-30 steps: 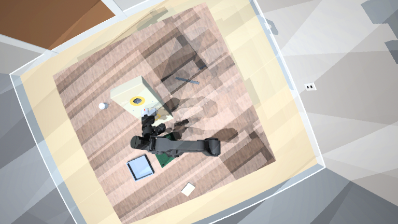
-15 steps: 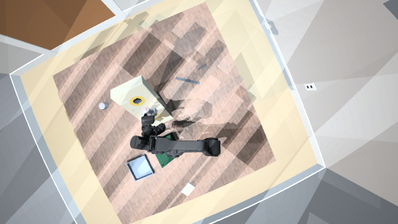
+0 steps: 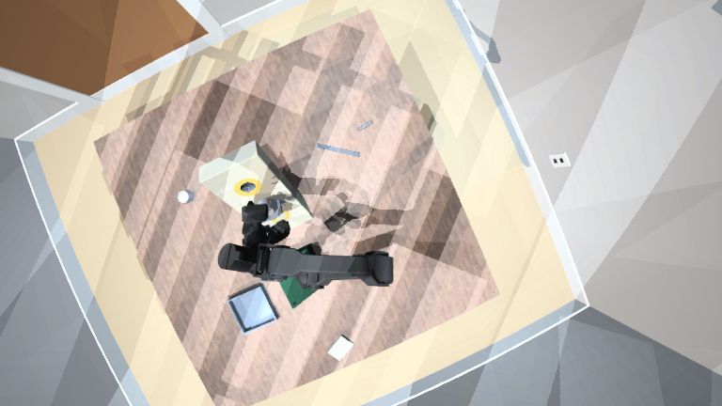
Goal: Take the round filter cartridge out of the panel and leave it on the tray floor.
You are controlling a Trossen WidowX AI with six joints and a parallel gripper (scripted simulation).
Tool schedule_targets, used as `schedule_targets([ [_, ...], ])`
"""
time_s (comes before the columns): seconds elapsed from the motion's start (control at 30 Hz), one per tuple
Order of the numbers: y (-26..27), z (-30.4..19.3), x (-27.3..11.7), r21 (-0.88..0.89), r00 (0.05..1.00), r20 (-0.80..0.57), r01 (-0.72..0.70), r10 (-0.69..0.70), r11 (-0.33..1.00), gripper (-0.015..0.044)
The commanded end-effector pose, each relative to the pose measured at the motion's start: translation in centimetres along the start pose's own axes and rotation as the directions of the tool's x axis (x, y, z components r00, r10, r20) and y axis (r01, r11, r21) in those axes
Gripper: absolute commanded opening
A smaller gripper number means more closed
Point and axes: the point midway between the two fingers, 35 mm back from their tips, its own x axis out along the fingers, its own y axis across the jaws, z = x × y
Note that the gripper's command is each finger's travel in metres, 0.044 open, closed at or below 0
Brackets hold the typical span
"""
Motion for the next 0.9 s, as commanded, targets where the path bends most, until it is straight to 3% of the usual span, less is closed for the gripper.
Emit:
schedule_targets([
  [0.0,0.5,-0.4,-0.3,-0.013,1.000,0.007,0.002,-0.002,1.000,0.0164],
  [0.33,5.2,-3.5,-4.5,0.001,1.000,-0.001,0.001,-0.001,1.000,0.0427],
  [0.4,4.9,-3.3,-4.3,-0.074,1.000,0.005,0.013,-0.013,0.997,0.0374],
  [0.5,3.3,-2.5,-3.4,-0.386,0.997,0.032,0.074,-0.067,0.919,0.0305],
  [0.6,1.6,-1.5,-2.5,-0.670,0.990,0.065,0.135,-0.124,0.730,0.0305],
  [0.7,-0.1,-0.4,-1.8,-0.873,0.978,0.102,0.175,-0.181,0.455,0.0305],
  [0.87,-2.9,1.6,-0.9,-0.984,0.946,0.170,0.150,-0.275,-0.093,0.0305],
])
